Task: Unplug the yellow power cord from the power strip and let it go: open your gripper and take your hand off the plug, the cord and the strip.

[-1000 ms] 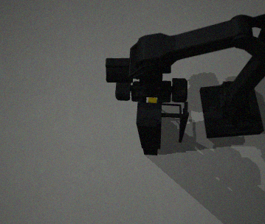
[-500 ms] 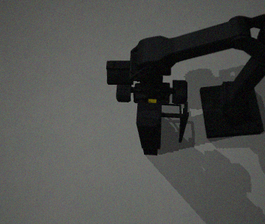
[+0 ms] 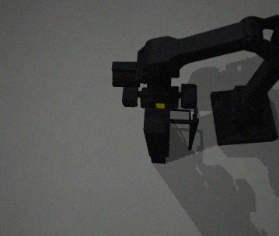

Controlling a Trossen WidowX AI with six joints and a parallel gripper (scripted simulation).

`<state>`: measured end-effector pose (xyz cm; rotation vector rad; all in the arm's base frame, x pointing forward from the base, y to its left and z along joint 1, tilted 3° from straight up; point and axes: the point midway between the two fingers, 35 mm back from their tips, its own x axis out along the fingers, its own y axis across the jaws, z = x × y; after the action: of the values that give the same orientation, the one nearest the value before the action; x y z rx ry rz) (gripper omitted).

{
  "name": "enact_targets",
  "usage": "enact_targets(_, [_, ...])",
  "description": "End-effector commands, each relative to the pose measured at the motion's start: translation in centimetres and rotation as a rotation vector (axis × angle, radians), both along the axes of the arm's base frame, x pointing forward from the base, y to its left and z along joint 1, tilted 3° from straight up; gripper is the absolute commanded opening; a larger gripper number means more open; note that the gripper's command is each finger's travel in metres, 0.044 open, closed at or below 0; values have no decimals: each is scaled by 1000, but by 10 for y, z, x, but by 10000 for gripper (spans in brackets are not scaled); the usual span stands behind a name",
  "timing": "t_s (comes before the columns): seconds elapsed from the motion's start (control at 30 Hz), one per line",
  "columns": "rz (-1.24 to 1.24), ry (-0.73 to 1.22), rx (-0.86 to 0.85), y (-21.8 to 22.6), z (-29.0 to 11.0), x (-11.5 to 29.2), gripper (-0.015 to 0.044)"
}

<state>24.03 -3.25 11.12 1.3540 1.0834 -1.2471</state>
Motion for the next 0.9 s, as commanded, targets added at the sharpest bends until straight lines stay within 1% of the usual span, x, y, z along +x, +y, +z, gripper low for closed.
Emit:
enact_targets(0.0, [-7,0,-26,-12,1,0,0])
enact_targets(0.73, [-10,3,-31,-48,2,-7,0])
enact_targets(0.87, [-12,4,-31,-37,0,-7,105])
